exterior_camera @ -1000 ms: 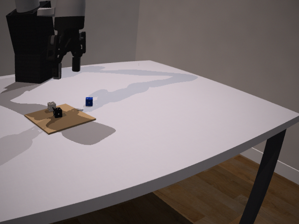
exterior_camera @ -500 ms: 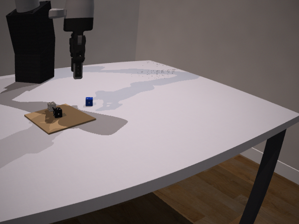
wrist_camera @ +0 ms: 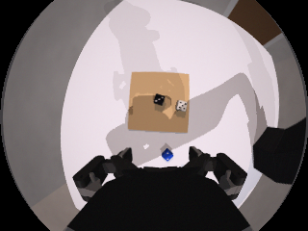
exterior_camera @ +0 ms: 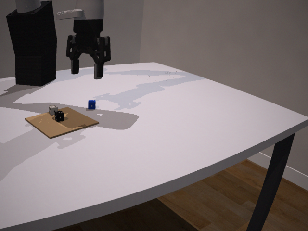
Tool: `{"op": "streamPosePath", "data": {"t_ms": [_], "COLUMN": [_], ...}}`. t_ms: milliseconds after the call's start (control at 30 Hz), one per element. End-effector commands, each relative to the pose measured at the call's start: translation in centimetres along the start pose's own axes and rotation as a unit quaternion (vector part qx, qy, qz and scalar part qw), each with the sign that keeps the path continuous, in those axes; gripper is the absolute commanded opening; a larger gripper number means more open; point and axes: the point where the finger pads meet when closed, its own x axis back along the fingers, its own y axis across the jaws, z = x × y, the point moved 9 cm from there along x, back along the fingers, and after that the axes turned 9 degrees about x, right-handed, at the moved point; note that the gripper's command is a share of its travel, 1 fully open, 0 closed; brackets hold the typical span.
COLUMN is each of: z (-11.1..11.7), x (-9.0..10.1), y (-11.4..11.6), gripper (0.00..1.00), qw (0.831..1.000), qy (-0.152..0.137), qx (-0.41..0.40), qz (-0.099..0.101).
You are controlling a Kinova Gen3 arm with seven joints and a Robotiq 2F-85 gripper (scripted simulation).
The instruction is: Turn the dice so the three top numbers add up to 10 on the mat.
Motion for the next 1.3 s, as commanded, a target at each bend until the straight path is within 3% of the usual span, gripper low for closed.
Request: {"op": "streamPosePath", "data": {"t_ms": [0,67,167,333,500,633,900,933,1267], "z": [-1.2,-1.7,-1.8,-2.9,-3.6,-3.9,-3.9,-3.9,-3.9], "x": [-0.2,-0.2,-0.2,-0.2,-0.2,-0.2,-0.2,-0.2,-0.2], "y": [-0.1,0.0,0.0,0.4,0.6,0.7,0.8,0.8,0.8], "gripper": [1.00,1.00,1.00,1.00,1.00,1.00,1.00,0.35,0.35], "qw": [0.997,0.991,0.990,0.963,0.937,0.924,0.920,0.920,0.920], "qy": [-0.001,-0.001,-0.001,-0.002,-0.002,-0.003,-0.003,-0.003,-0.003], "qx": [0.074,0.131,0.140,0.270,0.350,0.381,0.391,0.391,0.391], "qz": [0.005,0.003,0.003,-0.003,-0.008,-0.010,-0.011,-0.011,-0.011]}}
